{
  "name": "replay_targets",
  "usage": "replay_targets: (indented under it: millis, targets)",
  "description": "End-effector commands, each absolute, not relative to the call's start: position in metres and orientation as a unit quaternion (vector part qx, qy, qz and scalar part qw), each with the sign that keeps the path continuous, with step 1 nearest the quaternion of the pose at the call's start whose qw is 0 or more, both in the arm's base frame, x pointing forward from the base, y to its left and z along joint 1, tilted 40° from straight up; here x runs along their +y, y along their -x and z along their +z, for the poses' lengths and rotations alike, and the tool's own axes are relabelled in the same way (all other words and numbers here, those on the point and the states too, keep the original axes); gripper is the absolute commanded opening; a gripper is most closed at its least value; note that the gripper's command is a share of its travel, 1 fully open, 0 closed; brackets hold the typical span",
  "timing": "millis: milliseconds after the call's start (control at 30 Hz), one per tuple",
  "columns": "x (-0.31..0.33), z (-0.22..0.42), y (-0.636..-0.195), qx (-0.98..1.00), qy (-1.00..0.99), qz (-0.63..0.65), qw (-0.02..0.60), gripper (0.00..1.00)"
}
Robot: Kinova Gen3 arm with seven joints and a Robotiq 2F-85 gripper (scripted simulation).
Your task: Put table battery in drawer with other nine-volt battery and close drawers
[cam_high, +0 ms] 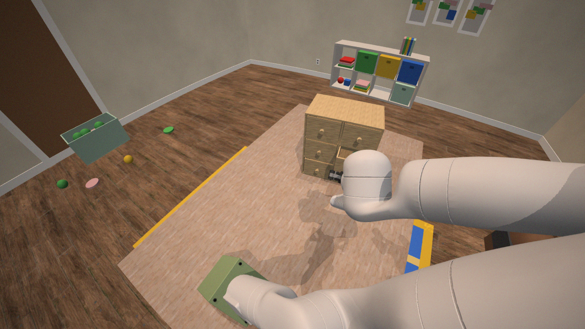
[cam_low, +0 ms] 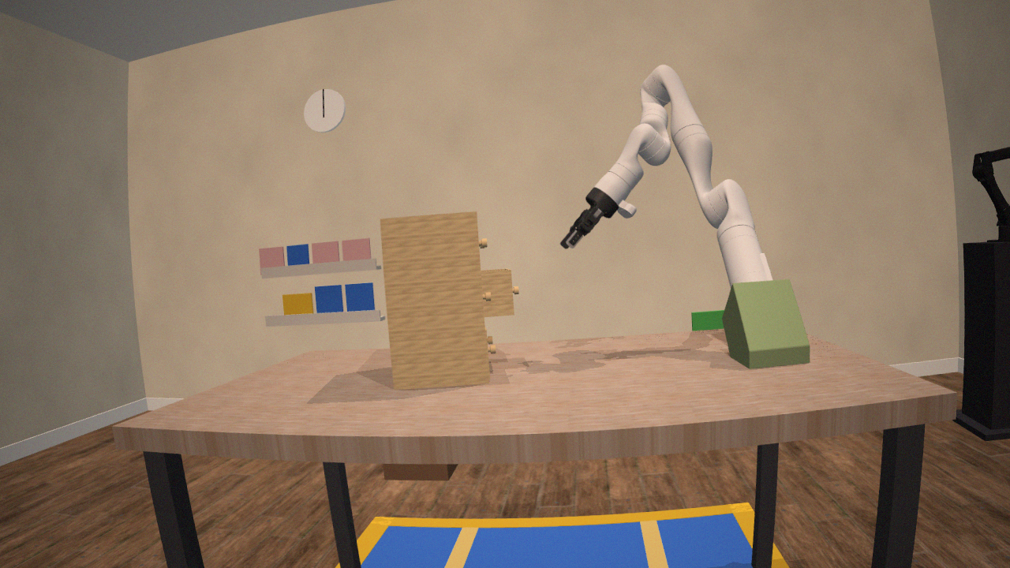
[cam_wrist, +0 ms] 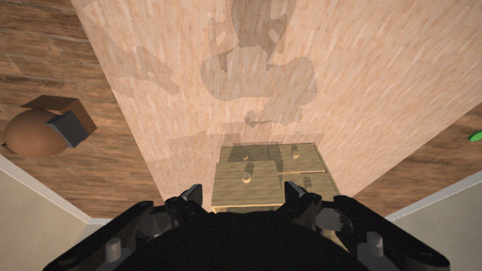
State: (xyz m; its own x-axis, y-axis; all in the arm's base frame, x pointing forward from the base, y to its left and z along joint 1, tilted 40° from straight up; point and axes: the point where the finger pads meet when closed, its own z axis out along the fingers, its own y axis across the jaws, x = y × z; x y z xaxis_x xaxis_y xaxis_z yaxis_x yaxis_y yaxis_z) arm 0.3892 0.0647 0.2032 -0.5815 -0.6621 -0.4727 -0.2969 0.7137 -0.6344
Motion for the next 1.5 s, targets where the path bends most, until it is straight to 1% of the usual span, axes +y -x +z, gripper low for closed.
replay_targets:
  millis: [0,733,1467]
  targets:
    - [0.064,0.201,-0.388,0.853,0.28,-0.25,0.363,0.0]
    - [0.063,0.2,-0.388,0.853,0.281,-0.252,0.361,0.0]
    - [0.055,0.174,-0.42,0.851,0.288,-0.255,0.357,0.0]
